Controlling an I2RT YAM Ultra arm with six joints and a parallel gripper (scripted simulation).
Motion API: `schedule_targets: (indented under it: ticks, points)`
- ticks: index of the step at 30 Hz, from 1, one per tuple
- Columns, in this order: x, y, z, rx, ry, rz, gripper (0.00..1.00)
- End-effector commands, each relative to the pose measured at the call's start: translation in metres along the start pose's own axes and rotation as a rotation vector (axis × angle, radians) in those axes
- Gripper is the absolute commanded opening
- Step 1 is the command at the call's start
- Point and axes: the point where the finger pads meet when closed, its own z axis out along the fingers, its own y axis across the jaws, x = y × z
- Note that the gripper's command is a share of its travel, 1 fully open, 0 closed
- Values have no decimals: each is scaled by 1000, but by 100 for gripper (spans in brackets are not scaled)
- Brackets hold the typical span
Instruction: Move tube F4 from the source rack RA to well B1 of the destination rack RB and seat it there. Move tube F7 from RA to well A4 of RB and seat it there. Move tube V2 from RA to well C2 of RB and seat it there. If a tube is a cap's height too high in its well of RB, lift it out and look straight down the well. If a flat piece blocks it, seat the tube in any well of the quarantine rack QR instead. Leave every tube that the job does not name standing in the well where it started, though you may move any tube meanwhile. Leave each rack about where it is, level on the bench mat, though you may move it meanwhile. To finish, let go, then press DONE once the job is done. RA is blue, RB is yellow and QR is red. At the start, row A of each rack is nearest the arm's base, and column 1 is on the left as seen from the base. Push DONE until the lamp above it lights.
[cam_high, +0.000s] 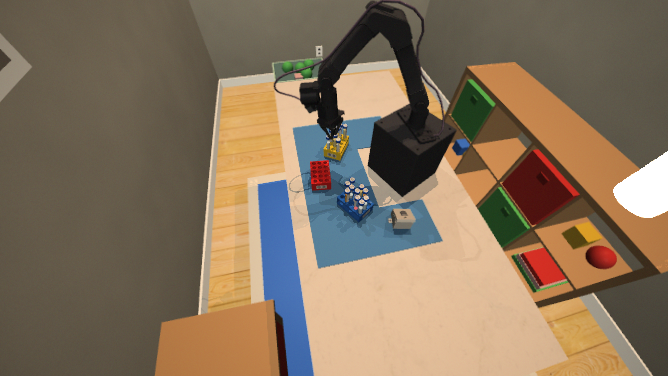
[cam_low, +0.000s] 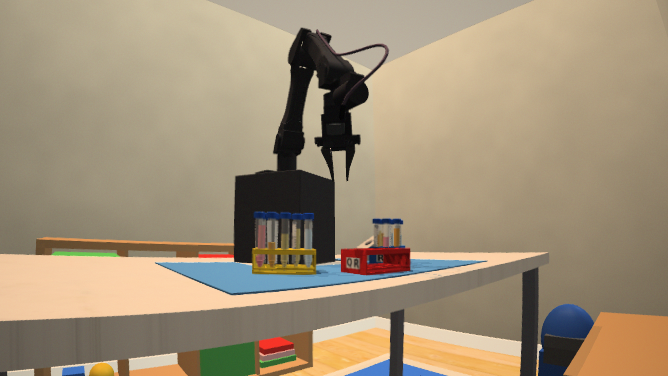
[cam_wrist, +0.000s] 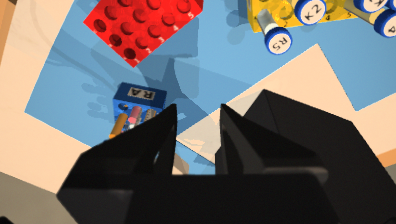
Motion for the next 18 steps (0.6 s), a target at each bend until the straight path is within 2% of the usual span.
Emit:
schedule_targets:
  ticks: [1,4,7,9,15,18]
  points:
    - [2,7,-4,3,-65,-169,30]
    - [7,8,-3,8,-69,-202,30]
    - [21,13,-1,22,-80,-300,30]
    - [21,13,-1,32,-87,-365,30]
    - [42,17,2,62,-108,-562,30]
    - [45,18,6,78,-118,-660,30]
